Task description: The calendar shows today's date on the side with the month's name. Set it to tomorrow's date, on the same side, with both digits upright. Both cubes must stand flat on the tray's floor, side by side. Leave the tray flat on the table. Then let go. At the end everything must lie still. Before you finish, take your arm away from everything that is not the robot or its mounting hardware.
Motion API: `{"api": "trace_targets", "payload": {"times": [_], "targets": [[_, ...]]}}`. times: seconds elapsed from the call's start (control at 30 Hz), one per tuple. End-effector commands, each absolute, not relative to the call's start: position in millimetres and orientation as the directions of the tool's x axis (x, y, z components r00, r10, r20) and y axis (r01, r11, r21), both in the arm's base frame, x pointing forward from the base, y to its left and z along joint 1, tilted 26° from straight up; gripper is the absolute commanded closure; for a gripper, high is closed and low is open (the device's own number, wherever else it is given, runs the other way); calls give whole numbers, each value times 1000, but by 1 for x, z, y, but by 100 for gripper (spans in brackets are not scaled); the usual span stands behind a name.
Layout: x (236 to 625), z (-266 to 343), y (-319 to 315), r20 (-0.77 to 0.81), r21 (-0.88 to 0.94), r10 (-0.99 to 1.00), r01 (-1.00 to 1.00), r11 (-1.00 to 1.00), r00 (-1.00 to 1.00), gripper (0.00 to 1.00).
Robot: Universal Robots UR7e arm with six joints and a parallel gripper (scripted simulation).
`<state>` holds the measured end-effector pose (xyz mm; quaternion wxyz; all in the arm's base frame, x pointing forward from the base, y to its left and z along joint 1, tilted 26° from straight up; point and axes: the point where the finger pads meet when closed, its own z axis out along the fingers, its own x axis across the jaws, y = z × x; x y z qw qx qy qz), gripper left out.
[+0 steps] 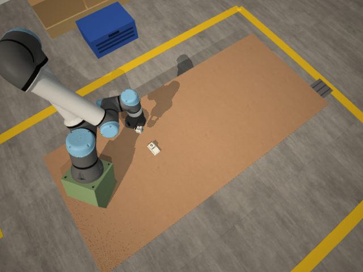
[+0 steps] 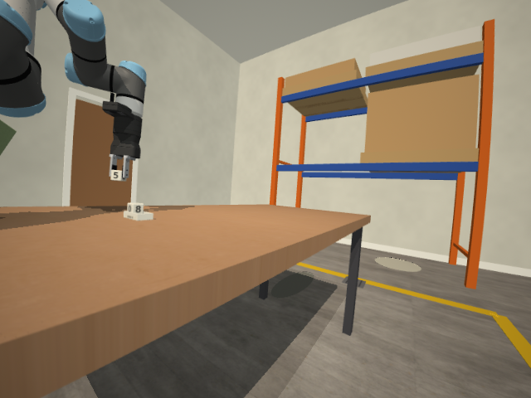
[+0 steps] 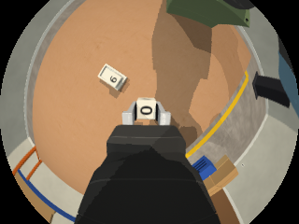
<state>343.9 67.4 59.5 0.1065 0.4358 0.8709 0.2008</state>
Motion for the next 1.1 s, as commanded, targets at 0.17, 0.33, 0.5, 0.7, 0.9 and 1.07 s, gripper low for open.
{"api": "trace_targets", "payload": {"times": [0.17,0.33,0.5,0.7,0.9,1.07], "targets": [[341,69,97,68,429,909,835,345,-411,43],[340,70,102,85,428,921,849,311,-380,43],[339,72,108,101,427,932,861,276,-348,43],[338,72,110,108,426,936,866,261,-335,43],[338,72,111,109,425,936,867,260,-335,43],[338,72,111,109,425,936,867,260,-334,43]]}}
